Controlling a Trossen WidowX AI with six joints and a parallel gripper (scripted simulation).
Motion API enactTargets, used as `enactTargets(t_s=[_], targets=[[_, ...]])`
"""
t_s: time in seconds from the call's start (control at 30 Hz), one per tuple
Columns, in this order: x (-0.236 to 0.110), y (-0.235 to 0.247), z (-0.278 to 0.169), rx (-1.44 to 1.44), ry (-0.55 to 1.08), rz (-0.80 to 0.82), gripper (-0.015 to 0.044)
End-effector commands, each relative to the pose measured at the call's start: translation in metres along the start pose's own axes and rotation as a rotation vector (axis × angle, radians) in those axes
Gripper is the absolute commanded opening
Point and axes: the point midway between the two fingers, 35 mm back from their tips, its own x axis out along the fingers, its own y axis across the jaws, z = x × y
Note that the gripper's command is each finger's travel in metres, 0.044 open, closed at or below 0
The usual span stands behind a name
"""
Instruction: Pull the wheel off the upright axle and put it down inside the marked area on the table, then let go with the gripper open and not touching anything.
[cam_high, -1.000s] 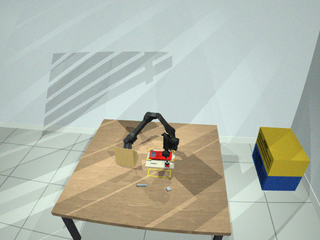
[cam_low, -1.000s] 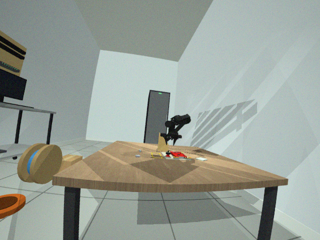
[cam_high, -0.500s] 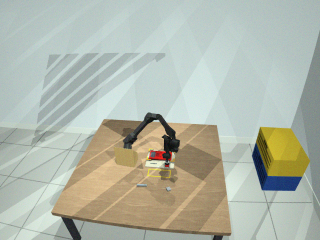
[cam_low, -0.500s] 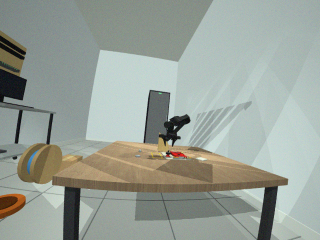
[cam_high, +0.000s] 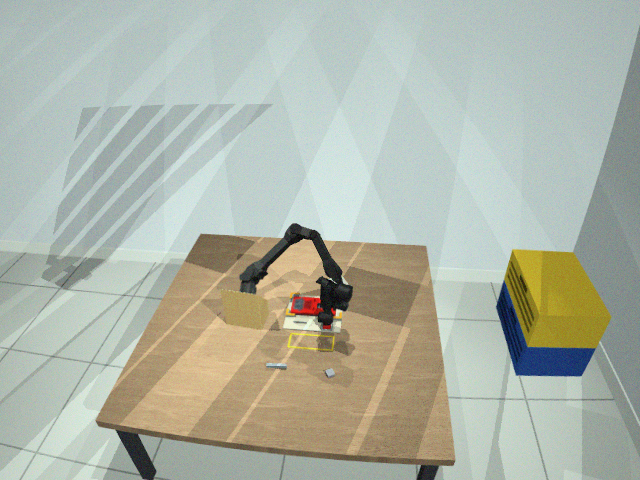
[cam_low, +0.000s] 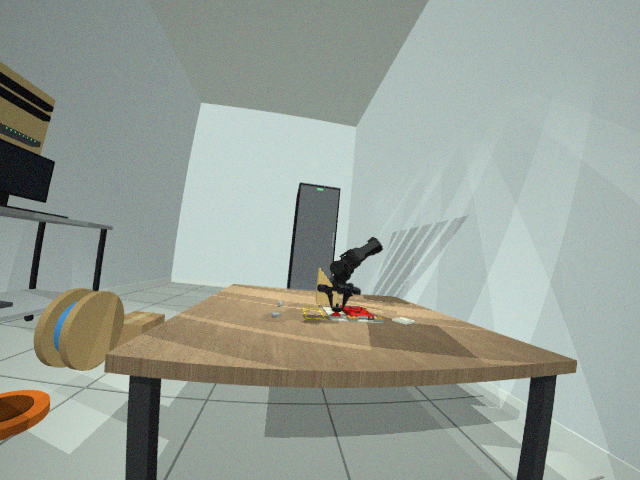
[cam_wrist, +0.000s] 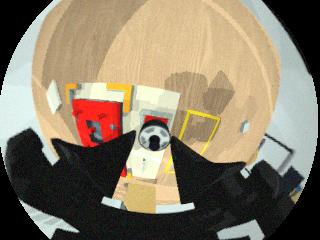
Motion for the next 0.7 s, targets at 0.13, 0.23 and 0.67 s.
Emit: enactTargets(t_s=[0.13, 0.23, 0.67], targets=[[-0.0009, -0.0001, 0.0002, -0.002, 0.0, 0.0, 0.0168], [-0.0009, -0.0001, 0.0002, -0.002, 0.0, 0.0, 0.0128], [-0.0046, -0.0002, 0.0003, -0.001, -0.002, 0.0, 0.0]])
